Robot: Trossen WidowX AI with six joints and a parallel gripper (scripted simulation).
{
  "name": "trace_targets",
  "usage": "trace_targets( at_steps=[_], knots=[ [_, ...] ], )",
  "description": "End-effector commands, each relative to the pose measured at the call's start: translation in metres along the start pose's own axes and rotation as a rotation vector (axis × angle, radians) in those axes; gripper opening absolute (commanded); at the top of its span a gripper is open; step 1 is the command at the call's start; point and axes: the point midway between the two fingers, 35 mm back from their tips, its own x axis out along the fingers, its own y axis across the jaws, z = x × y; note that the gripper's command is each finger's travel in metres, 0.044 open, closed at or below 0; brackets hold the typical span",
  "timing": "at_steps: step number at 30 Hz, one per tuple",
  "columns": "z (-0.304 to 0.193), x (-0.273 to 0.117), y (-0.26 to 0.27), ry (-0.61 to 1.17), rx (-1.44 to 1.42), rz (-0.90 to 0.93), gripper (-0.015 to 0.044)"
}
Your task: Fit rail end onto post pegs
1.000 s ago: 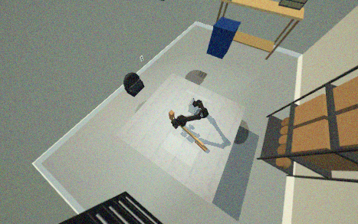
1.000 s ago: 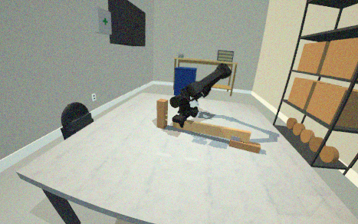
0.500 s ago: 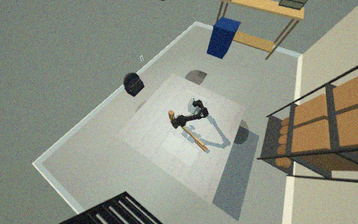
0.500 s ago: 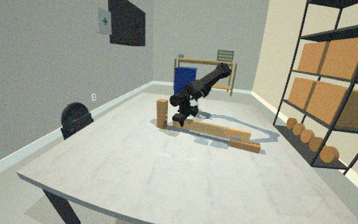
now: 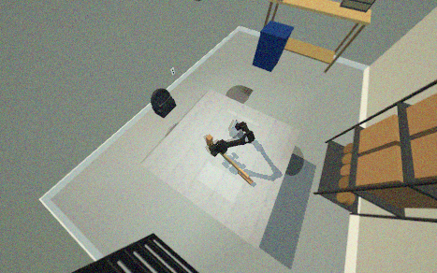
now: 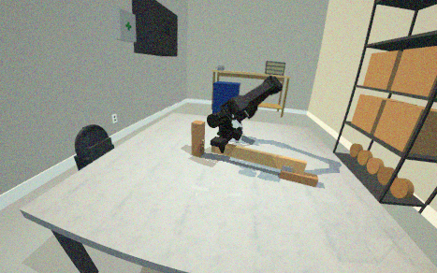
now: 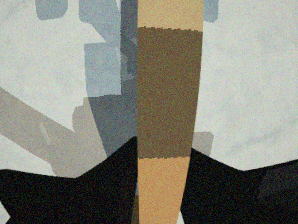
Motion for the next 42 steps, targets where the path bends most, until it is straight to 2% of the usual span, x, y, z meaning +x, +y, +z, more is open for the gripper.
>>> trace_targets(
  at_steps=[1,42],
  knots=[
    [-0.0007,-0.0086,-0.0043,-0.007,0.000,-0.021,0.0000],
    [-0.0007,-0.0057,0.0000,-0.007,0.000,-0.020,0.0000]
  ],
)
